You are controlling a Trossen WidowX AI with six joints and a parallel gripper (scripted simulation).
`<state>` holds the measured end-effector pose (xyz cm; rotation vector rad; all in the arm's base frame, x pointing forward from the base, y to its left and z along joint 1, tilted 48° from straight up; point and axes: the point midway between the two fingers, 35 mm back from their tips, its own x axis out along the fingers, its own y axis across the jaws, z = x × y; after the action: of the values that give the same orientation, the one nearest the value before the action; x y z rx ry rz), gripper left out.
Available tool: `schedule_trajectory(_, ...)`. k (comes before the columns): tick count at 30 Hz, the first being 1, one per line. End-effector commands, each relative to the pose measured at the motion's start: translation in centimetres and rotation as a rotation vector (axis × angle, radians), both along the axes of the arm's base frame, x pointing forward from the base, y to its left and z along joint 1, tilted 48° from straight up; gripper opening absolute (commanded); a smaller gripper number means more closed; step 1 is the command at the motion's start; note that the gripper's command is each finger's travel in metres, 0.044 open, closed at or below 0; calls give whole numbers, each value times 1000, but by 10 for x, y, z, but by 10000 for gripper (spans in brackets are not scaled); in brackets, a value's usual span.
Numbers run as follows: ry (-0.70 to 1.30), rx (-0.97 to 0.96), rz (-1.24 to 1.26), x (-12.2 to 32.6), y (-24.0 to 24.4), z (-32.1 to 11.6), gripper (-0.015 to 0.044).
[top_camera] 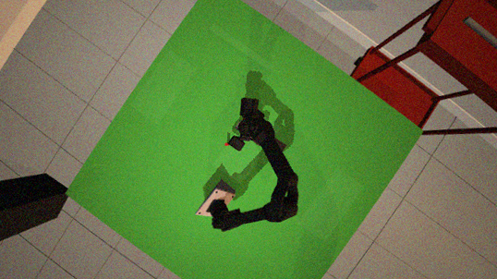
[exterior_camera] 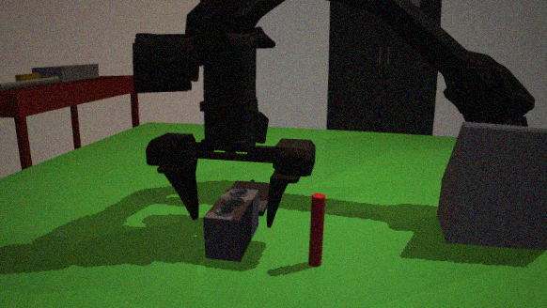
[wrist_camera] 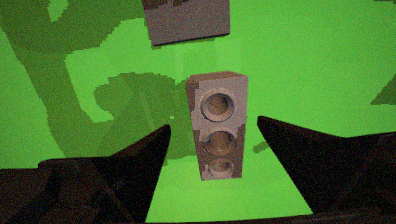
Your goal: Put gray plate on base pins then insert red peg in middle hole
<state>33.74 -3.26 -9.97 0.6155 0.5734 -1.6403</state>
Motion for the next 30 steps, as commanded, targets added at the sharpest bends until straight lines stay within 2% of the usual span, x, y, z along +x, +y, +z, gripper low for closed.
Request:
schedule_trajectory(1, 9, -6, 5, -3, -6, -7, 440)
schedule_trajectory(8, 10, -7, 5, -5, -13, -12, 440)
schedule_trajectory(20, 10, -7, 5, -5, -13, -12, 125)
schedule_trajectory(29, 10, -7, 5, -5, -13, -12, 65)
schedule_trajectory(30, 10, -7, 5, -5, -13, -12, 39)
